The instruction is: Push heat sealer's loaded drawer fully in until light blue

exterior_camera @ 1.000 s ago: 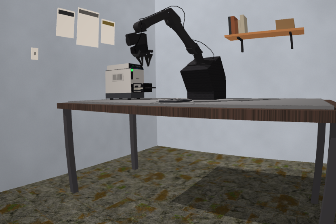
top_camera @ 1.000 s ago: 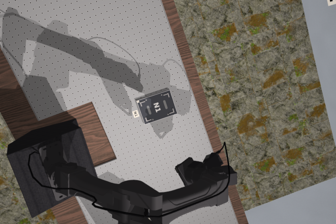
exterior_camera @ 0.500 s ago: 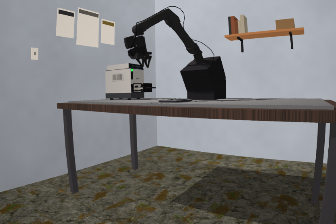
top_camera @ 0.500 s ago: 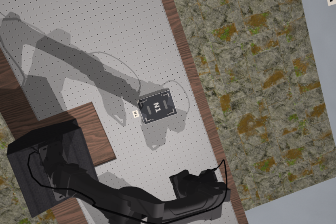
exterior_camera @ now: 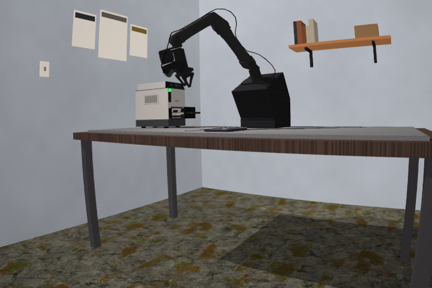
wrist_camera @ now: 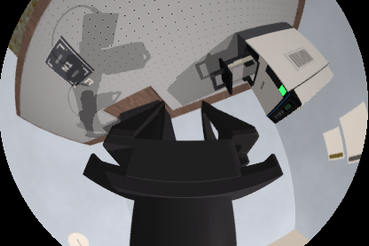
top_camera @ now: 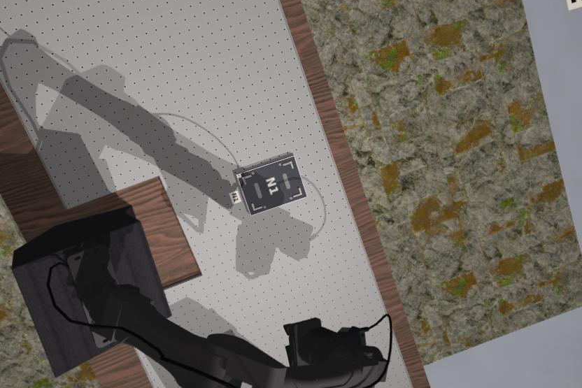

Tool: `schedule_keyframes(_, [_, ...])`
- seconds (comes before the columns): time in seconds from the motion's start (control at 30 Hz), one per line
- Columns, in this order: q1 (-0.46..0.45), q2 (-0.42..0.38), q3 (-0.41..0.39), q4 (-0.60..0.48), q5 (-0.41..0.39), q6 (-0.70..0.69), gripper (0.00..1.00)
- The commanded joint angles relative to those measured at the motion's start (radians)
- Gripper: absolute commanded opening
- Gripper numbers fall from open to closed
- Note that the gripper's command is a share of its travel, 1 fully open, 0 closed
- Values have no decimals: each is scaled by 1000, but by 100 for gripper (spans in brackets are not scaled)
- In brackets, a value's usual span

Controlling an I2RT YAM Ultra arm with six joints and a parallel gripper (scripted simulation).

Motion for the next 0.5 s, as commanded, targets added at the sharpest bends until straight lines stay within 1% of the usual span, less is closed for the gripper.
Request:
schedule_keyframes(0.0, [-41, -44, -36, 23, -15, 24, 45])
schedule_keyframes(0.03, [-51, -49, -47, 31, -16, 12, 45])
schedule_keyframes(0.1, [-74, -46, -51, 25, -24, 56, 45])
schedule_keyframes(0.13, [-87, -48, -22, 20, -29, 76, 45])
schedule_keyframes(0.17, [-98, -47, -17, 12, -33, 96, 45])
schedule_keyframes(0.2, [-109, -43, -58, 22, -35, 101, 45])
schedule_keyframes(0.23, [-119, -47, -70, 28, -36, 92, 45])
schedule_keyframes(0.27, [-129, -52, -81, 36, -37, 83, 45])
schedule_keyframes(0.37, [-164, -48, -88, 15, -50, 145, 45])
schedule_keyframes(0.43, [-164, -48, -88, 15, -50, 145, 45])
schedule_keyframes(0.47, [-178, -51, -55, 8, -55, 164, 45])
